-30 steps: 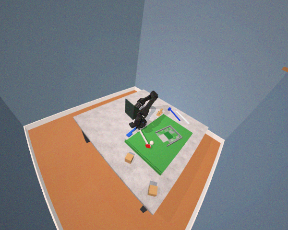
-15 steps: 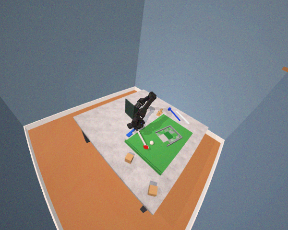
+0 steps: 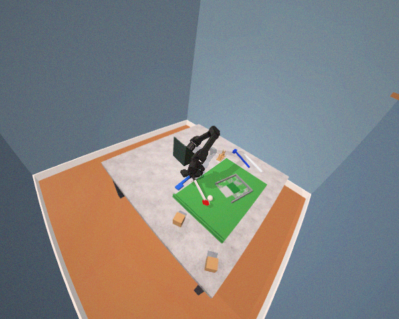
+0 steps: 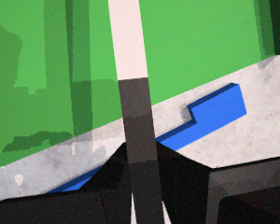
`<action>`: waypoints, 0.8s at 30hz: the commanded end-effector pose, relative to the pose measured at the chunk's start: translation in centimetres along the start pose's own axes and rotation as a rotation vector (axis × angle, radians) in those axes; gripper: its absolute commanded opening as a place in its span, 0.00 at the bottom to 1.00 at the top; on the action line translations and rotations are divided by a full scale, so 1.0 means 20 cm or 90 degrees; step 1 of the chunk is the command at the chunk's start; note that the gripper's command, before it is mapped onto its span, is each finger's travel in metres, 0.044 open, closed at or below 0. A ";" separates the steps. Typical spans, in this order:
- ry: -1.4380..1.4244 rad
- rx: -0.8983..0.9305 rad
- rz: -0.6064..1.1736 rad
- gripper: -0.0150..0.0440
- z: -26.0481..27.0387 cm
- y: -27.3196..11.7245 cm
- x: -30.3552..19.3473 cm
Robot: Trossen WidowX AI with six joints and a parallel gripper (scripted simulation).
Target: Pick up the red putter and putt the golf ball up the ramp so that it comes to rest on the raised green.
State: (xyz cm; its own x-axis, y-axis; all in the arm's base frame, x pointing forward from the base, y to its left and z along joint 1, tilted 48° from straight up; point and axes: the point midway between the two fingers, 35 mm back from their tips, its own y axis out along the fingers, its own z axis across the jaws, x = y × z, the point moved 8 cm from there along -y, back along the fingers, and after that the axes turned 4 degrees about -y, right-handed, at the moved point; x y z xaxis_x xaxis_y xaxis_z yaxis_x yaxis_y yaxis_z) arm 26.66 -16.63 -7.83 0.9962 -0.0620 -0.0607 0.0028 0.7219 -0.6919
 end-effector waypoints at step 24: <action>-0.011 0.004 -0.005 0.25 0.47 -0.29 0.01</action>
State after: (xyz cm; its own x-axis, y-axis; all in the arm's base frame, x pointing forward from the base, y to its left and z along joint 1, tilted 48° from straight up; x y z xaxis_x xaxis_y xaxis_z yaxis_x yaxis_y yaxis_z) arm 27.67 -13.40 1.94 0.9969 -0.0585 -0.0517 0.0075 0.7304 -0.6830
